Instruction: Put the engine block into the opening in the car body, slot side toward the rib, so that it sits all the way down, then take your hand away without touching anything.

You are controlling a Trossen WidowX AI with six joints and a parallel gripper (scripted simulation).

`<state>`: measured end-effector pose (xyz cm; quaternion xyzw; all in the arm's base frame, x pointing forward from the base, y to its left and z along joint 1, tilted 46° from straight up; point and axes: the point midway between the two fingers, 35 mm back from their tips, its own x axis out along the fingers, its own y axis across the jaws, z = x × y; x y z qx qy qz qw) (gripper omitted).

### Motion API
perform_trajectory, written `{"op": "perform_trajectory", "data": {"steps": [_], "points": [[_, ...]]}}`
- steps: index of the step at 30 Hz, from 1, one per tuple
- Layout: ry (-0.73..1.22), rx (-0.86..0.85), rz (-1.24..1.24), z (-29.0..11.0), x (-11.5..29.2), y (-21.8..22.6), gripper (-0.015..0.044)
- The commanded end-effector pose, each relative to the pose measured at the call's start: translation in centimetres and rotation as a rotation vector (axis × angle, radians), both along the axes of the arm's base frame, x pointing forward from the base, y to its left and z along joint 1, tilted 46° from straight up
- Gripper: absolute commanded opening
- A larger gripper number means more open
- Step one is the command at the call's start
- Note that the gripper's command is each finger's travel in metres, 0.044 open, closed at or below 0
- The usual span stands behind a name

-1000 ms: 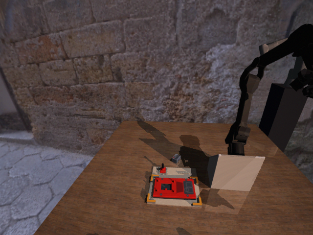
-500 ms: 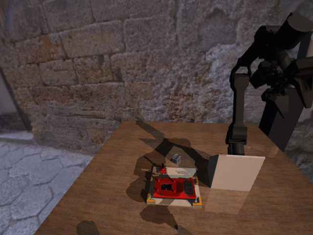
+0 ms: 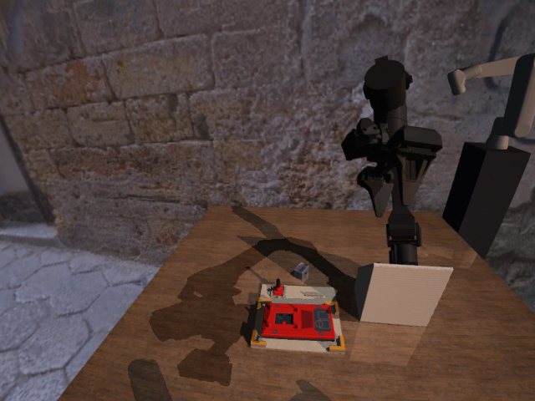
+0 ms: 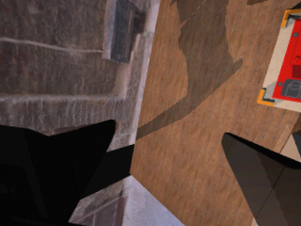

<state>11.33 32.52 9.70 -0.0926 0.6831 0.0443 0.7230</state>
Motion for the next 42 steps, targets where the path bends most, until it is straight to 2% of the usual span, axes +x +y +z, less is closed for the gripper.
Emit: {"op": "perform_trajectory", "data": {"steps": [1, 9, 19, 27, 36, 42], "points": [[-0.033, -0.036, 0.105, -0.6, 3.8, -2.3, 0.0440], [-0.076, -0.110, 0.252, -1.4, 9.3, -6.4, 0.0440], [-0.095, -0.279, 0.386, -2.4, 16.1, -14.7, 0.0440], [-0.067, -0.372, 0.429, -2.9, 18.3, -19.7, 0.0440], [0.034, -0.538, 0.602, -3.2, 20.5, -27.8, 0.0440], [0.149, -0.635, 0.711, -3.2, 20.3, -33.5, 0.0440]]}}
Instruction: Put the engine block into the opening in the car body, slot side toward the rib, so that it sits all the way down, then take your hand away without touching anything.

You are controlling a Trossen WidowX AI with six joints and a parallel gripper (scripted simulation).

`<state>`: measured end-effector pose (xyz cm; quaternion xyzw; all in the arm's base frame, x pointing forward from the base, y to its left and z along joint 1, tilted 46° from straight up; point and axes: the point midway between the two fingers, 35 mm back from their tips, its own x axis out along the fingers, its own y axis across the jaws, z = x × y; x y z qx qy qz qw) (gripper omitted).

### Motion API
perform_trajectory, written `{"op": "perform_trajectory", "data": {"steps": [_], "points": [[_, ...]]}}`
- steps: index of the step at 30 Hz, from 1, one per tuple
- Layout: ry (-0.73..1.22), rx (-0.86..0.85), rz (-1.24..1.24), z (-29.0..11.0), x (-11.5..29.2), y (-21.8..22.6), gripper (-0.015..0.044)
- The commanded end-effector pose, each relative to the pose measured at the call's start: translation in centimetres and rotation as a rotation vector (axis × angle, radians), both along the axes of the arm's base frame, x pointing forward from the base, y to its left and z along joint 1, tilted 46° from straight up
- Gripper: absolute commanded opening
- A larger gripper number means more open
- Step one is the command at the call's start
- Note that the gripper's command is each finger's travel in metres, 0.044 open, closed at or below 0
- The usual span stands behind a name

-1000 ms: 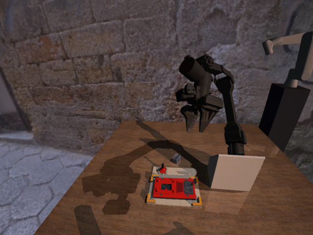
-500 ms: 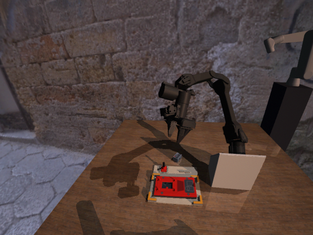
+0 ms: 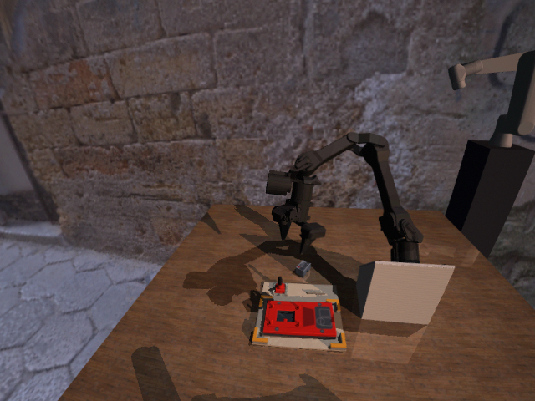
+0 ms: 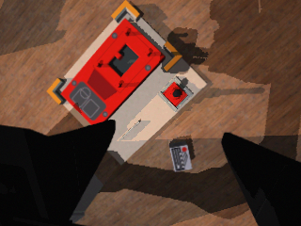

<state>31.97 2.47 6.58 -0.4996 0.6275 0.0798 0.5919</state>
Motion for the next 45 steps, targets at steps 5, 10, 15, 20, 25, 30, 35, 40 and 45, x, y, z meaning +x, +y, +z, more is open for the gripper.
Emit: {"op": "perform_trajectory", "data": {"steps": [5, 10, 15, 20, 25, 30, 35, 40, 45], "points": [[0.179, -0.181, 0.101, 0.0, -1.2, -8.1, 0.0440], [0.295, -0.258, 0.143, 0.0, -2.4, -11.8, 0.0440], [0.299, -0.260, 0.144, 0.0, -2.3, -11.8, 0.0440], [0.299, -0.260, 0.144, -1.8, -2.0, -13.5, 0.0440], [0.299, -0.262, 0.144, -2.5, -2.0, -14.3, 0.0440], [0.299, -0.262, 0.144, -3.5, -1.8, -15.2, 0.0440], [0.300, -0.262, 0.144, -3.6, -1.8, -15.3, 0.0440], [0.300, -0.262, 0.144, -4.1, -1.7, -15.8, 0.0440], [0.300, -0.262, 0.144, -4.7, -1.6, -16.4, 0.0440]]}}
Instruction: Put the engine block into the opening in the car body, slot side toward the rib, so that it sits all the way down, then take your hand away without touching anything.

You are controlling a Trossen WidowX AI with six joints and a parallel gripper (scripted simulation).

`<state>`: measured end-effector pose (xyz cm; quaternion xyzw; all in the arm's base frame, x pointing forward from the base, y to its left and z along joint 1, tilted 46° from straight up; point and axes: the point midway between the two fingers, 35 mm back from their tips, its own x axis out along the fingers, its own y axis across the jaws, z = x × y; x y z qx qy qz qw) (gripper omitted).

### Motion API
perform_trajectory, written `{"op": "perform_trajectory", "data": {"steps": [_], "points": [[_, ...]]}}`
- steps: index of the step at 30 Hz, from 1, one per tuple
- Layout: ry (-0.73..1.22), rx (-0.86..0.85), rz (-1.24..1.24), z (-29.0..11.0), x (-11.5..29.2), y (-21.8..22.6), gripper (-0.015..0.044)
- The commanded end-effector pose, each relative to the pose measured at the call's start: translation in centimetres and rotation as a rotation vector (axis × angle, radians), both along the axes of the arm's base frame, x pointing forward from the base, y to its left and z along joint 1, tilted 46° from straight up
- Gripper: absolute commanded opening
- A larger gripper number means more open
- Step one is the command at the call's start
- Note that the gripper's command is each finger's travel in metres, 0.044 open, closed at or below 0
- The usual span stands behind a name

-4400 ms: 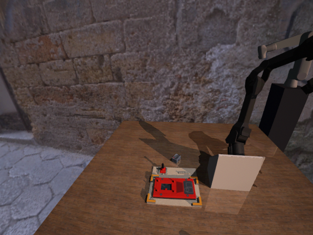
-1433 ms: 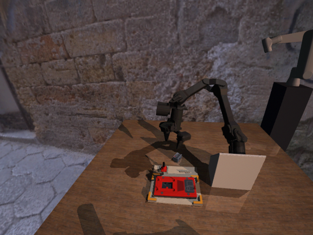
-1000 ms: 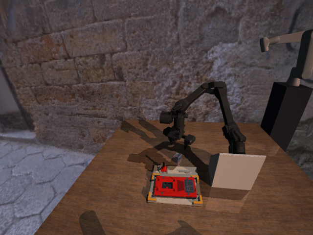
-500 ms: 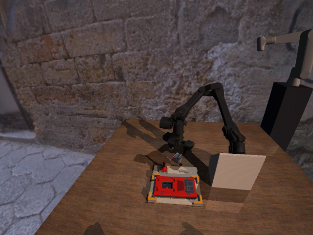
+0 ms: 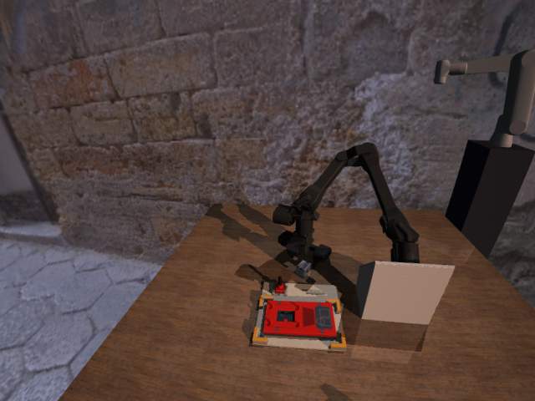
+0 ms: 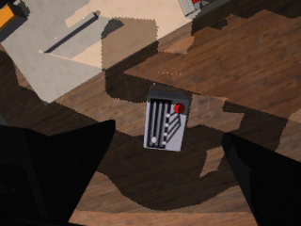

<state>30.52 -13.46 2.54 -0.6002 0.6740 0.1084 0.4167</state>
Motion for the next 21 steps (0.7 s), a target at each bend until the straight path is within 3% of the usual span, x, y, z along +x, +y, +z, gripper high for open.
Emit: {"op": "perform_trajectory", "data": {"steps": [1, 9, 21], "points": [[0.010, 0.005, -0.001, -0.75, -0.19, -0.57, 0.0440], [0.011, 0.004, -0.001, -1.46, -0.14, -1.31, 0.0440], [0.011, 0.004, -0.001, -1.46, -0.14, -1.31, 0.0125]]}}
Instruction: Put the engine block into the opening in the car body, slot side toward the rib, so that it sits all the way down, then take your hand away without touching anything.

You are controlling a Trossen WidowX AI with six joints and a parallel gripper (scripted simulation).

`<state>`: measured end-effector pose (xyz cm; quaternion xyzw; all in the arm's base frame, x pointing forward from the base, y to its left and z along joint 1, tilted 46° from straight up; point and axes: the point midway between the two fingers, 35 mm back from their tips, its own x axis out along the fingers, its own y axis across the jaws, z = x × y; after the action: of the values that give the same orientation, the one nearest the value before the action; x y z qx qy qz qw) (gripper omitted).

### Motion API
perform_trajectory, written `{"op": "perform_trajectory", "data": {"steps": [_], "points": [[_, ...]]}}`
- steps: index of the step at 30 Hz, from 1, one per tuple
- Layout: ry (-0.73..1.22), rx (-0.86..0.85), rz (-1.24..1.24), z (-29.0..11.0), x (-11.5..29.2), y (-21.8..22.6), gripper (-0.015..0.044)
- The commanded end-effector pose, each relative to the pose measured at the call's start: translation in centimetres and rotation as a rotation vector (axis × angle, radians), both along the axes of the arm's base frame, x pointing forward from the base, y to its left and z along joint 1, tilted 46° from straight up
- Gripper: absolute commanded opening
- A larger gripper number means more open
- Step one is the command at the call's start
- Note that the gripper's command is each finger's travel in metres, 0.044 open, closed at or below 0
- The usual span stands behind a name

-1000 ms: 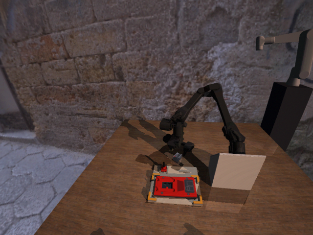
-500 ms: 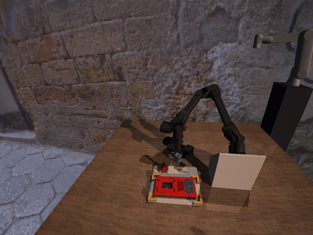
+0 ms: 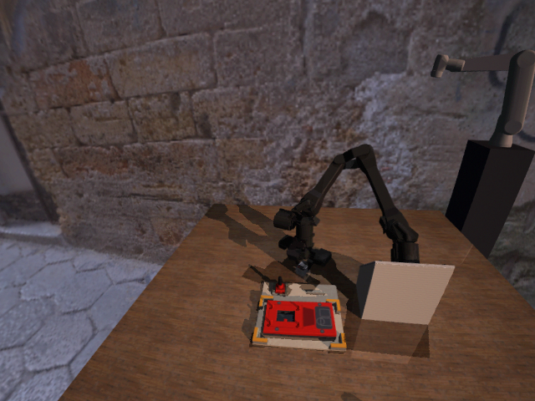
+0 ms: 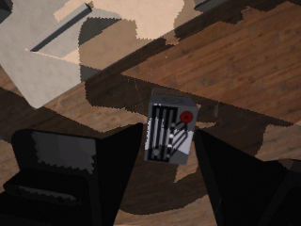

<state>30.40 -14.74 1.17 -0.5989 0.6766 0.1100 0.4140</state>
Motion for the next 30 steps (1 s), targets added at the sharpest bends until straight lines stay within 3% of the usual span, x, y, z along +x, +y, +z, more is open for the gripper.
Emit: {"op": "perform_trajectory", "data": {"steps": [1, 6, 10, 30], "points": [[0.002, 0.004, 0.002, -0.1, 0.0, 0.0, 0.0118], [0.002, 0.004, 0.002, -0.1, 0.0, 0.0, 0.0085], [-0.011, 0.014, 0.003, 0.0, 0.2, 0.4, 0.0000], [-0.016, 0.033, 0.001, 3.2, 0.8, 4.6, 0.0000]]}}
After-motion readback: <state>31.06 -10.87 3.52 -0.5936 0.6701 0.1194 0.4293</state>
